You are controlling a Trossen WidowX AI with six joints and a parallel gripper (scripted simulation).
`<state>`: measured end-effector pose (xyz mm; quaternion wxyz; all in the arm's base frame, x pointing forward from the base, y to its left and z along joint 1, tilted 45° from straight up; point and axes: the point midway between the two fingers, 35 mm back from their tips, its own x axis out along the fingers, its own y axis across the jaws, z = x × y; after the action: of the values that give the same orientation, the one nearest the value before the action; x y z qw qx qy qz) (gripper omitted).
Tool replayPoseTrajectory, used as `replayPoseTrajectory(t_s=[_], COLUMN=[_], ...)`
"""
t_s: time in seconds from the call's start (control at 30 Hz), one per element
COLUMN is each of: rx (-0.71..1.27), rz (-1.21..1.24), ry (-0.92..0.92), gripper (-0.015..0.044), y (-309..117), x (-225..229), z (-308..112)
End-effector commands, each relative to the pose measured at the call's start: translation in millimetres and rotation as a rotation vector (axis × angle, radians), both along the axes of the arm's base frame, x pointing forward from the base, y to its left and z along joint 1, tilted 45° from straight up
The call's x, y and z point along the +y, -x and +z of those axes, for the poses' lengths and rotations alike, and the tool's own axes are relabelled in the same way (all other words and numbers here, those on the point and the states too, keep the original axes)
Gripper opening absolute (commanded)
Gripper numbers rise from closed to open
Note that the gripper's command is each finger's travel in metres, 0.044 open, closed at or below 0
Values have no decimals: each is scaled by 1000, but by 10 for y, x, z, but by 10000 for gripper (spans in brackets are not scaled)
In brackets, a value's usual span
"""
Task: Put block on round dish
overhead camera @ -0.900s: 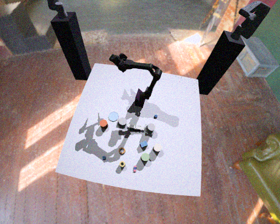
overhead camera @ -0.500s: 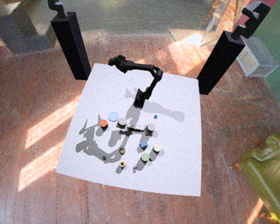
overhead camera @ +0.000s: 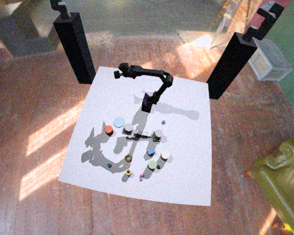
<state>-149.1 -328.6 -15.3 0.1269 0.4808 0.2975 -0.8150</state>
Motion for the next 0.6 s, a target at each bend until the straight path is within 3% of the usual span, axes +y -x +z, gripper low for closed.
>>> replayPoseTrajectory(t_s=[0.0,0.57], rx=[-76,-423], rz=[87,522], ry=[-48,-230], gripper=[440,440], y=[-153,-849], x=[46,316], z=[-9,10])
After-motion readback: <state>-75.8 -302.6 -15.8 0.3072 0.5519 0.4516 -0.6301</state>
